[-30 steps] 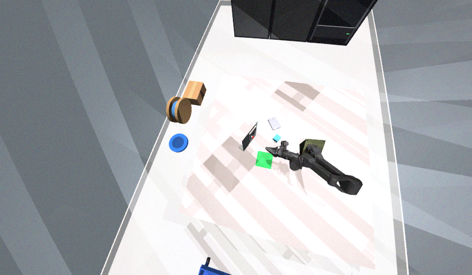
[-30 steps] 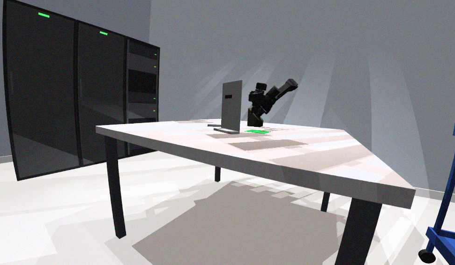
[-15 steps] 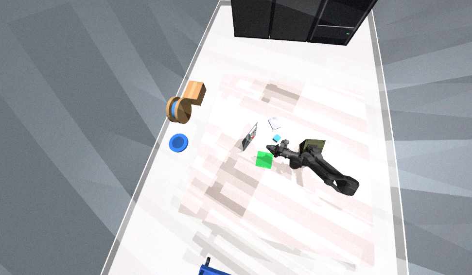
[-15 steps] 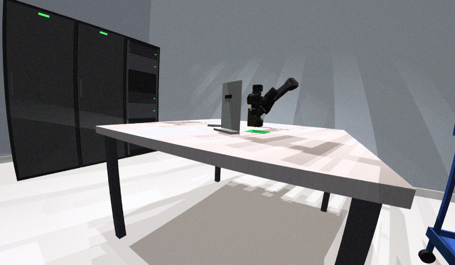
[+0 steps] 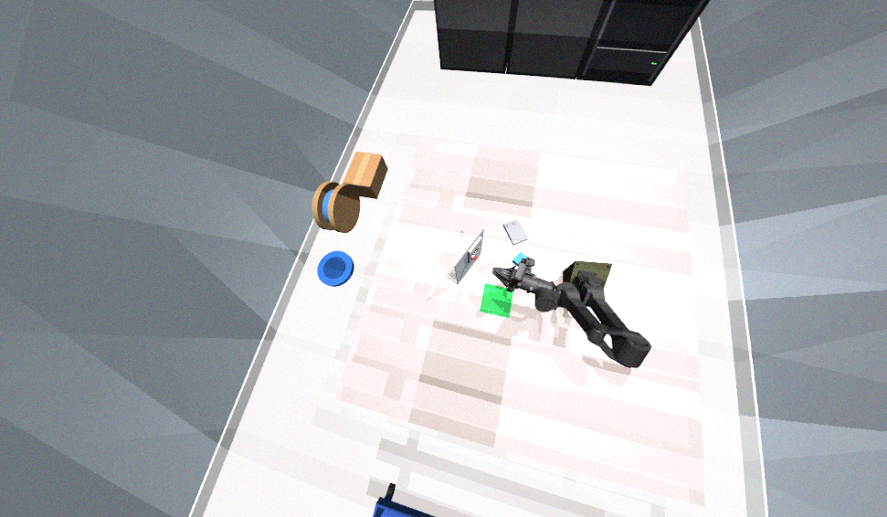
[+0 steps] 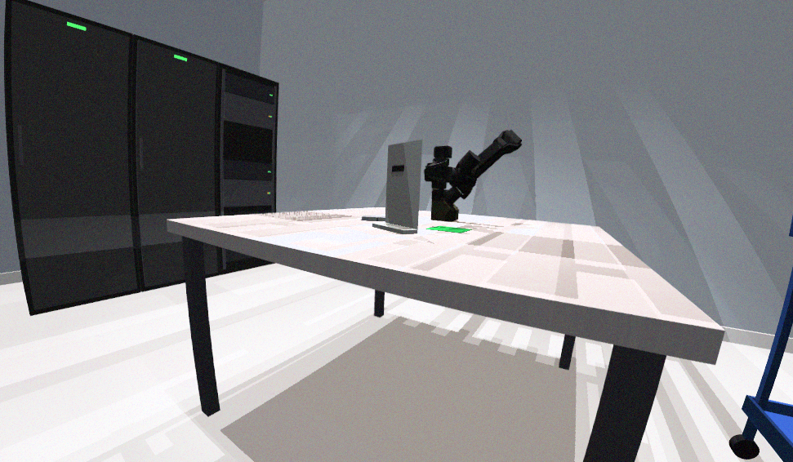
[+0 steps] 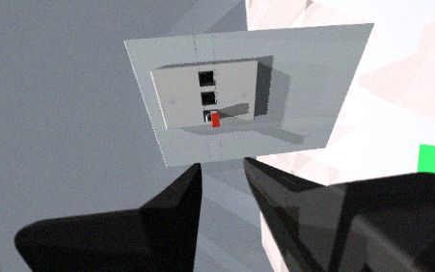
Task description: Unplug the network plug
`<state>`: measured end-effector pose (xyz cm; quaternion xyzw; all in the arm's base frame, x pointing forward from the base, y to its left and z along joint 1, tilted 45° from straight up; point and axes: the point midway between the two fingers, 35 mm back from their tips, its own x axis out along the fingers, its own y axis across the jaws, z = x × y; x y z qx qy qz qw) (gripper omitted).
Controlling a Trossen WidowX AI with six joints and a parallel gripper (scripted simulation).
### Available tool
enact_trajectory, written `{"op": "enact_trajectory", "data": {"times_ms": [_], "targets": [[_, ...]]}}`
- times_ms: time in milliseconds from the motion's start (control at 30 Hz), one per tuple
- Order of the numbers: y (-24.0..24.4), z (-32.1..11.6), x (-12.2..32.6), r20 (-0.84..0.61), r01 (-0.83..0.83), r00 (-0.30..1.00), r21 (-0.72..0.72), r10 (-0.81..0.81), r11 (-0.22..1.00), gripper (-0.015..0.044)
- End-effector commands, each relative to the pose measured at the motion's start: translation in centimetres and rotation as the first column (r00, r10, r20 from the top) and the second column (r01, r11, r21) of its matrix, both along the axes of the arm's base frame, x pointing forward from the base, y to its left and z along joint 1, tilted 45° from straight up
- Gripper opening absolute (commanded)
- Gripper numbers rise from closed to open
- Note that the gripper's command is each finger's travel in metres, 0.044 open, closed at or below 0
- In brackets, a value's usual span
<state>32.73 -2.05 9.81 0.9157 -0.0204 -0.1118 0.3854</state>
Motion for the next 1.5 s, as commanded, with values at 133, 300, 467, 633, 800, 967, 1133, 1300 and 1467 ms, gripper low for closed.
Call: {"op": "enact_trajectory", "data": {"times_ms": [133, 300, 467, 633, 800, 967, 1133, 1300, 1467], "targets": [[-0.6, -0.7, 1.8, 0.009, -0.003, 1.0, -0.003, 0.003, 1.0, 0.0156], [-0.8, -0.9, 2.1, 0.009, -0.003, 1.0, -0.003, 0.003, 1.0, 0.0156], [-1.0, -1.1, 2.7, 0.009, -0.003, 1.0, -0.004, 0.003, 1.0, 0.0156], [-1.1, -1.2, 3.3, 0.01, -0.003, 1.0, -0.004, 0.003, 1.0, 0.0156], [-1.3, -1.4, 3.9, 0.01, -0.003, 1.0, -0.004, 0.003, 1.0, 0.0156], [-1.5, -1.6, 4.5, 0.01, -0.003, 1.0, -0.004, 0.003, 1.0, 0.0156], [-1.7, -1.8, 5.1, 0.011, -0.003, 1.0, -0.004, 0.003, 1.0, 0.0156], [-2.0, -2.1, 5.7, 0.011, -0.003, 1.0, -0.004, 0.003, 1.0, 0.0156], [-2.2, -2.4, 6.3, 0.011, -0.003, 1.0, -0.004, 0.003, 1.0, 0.0156]]}}
